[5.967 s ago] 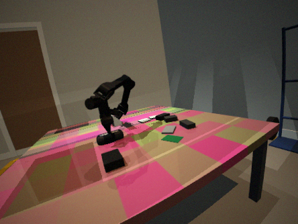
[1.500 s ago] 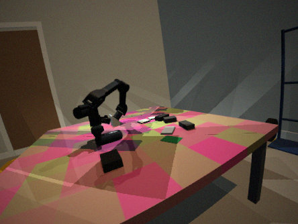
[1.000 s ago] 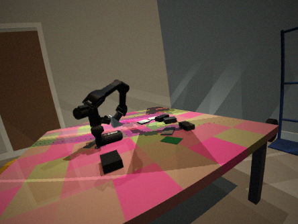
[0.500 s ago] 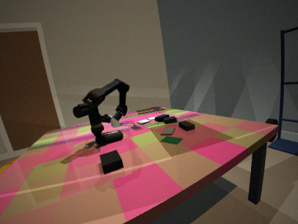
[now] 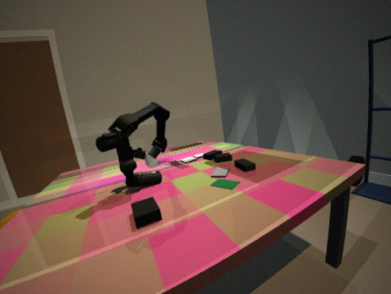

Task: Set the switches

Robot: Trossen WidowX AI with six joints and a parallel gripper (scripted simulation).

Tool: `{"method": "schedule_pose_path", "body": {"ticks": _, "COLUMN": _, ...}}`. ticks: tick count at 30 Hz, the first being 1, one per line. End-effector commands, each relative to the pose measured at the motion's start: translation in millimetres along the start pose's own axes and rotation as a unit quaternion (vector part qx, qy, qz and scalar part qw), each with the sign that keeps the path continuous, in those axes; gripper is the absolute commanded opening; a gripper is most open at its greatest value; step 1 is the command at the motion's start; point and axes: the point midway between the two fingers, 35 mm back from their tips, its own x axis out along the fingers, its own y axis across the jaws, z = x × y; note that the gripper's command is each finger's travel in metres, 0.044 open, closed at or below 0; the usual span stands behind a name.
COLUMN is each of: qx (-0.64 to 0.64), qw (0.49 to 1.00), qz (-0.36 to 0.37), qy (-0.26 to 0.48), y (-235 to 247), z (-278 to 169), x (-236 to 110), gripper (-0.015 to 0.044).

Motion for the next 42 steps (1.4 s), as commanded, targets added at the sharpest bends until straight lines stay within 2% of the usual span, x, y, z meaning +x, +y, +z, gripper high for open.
{"method": "schedule_pose_path", "body": {"ticks": 1, "qx": -0.004, "qw": 1.000, "qz": -0.001, "qy": 0.001, "y": -0.4, "z": 2.0, "x": -5.6, "gripper": 0.0336}}
{"method": "schedule_pose_path", "body": {"ticks": 42, "qx": -0.003, "qw": 1.000, "qz": -0.001, "qy": 0.001, "y": -0.1, "z": 19.2, "x": -33.9, "gripper": 0.0336}}
